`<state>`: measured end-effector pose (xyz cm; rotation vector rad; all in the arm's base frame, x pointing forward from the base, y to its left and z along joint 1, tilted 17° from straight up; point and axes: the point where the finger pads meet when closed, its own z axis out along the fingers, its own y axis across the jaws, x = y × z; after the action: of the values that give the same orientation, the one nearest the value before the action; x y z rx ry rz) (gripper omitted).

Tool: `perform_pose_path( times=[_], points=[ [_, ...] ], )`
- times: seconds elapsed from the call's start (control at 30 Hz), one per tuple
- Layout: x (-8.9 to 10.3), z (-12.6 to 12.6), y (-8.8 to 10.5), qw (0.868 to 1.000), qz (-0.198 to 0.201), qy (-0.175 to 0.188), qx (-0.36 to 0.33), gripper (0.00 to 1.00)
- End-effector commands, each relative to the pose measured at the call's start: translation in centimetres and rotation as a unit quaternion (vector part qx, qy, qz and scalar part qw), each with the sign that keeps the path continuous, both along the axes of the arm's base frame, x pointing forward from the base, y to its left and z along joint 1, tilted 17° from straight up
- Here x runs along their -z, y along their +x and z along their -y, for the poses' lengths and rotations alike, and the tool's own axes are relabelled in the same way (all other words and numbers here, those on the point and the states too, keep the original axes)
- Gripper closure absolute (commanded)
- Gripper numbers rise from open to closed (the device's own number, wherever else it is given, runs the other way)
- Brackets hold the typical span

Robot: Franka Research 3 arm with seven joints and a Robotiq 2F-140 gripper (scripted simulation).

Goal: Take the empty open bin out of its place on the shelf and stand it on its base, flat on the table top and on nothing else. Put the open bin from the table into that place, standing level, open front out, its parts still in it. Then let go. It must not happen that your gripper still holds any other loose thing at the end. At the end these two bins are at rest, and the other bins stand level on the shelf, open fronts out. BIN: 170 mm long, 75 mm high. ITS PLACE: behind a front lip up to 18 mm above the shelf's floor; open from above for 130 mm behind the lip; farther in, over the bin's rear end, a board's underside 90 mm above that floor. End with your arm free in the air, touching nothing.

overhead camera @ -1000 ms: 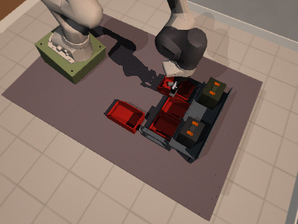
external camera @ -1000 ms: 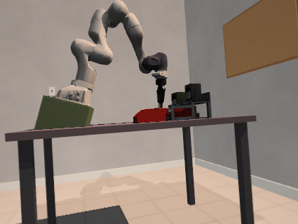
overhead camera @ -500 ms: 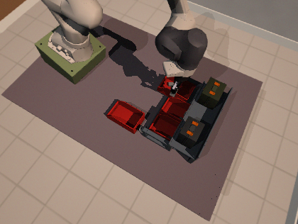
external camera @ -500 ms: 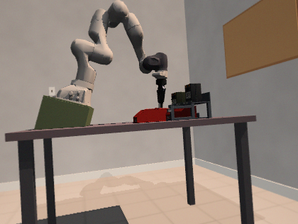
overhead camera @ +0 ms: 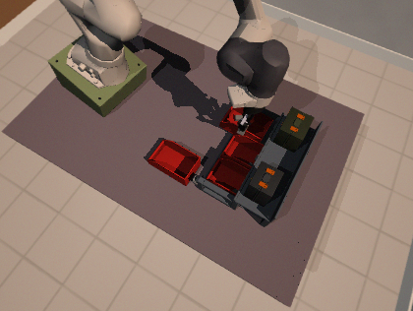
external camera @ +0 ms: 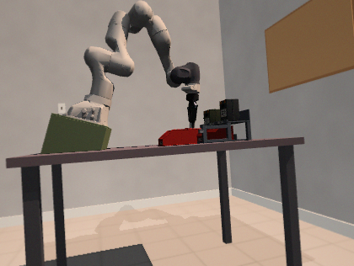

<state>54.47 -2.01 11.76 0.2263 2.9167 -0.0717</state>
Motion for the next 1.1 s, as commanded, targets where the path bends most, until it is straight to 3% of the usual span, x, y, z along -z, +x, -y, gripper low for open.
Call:
perform_pose_path(
  times=[0.0, 1.07],
  points=[
    [-0.13, -0.01, 0.32, 1.0, 0.003, -0.001, -0.002, 1.0],
    [-0.36, 0.12, 1.25, 1.0, 0.006, -0.001, -0.002, 1.0]
  ],
)
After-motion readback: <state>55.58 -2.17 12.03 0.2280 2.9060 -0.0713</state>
